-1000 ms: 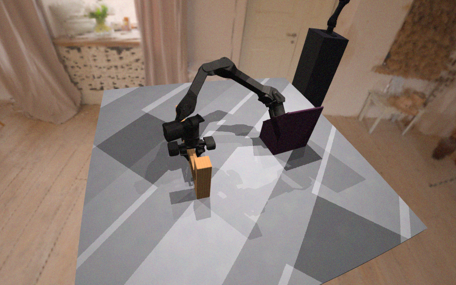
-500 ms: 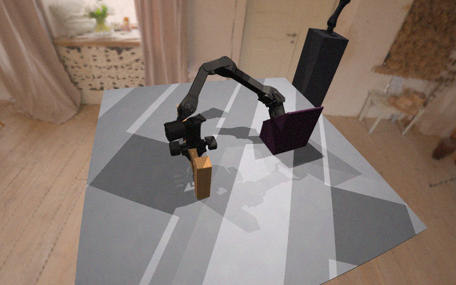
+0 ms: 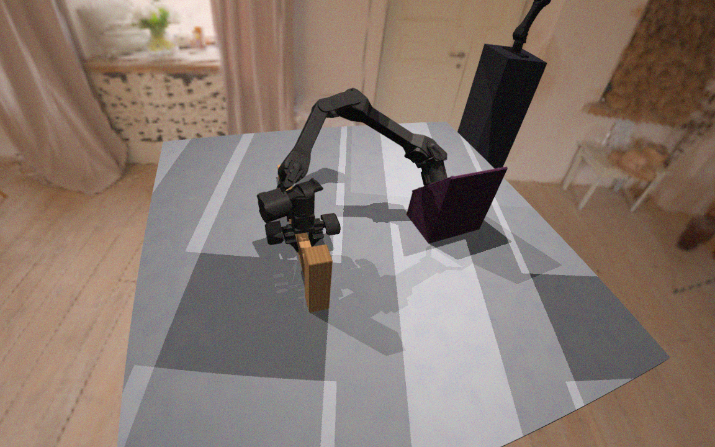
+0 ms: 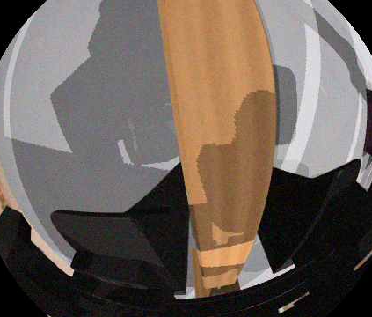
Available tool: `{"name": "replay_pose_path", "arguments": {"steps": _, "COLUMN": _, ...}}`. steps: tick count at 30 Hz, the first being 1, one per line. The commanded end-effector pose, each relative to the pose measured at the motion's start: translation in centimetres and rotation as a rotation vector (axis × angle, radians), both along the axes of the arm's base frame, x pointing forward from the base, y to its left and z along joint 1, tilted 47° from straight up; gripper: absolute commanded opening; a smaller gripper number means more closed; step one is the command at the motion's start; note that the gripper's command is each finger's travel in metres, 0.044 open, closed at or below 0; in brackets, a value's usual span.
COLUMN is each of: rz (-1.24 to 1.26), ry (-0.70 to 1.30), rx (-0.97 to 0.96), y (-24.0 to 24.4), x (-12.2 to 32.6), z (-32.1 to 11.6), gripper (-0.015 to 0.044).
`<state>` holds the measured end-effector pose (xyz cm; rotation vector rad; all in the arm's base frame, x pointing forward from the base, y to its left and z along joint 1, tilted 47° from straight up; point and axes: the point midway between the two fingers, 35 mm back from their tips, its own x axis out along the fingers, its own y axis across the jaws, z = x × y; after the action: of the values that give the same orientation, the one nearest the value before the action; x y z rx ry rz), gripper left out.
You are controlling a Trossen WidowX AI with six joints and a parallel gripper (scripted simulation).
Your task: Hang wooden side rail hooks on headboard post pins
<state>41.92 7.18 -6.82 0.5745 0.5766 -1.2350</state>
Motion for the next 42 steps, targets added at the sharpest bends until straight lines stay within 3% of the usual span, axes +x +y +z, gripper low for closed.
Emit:
{"name": "replay_pose_path", "arguments": {"steps": 1, "rz": -0.006, "ry": -0.005, "rx": 0.001, "y": 0.09, "x": 0.00, "z": 0.10, "gripper": 0.0000}}
{"name": "replay_pose_path", "arguments": {"steps": 42, "rz": -0.006, "ry": -0.005, "rx": 0.001, "y": 0.57, "x": -0.16, "z": 0.56, "gripper": 0.0000}}
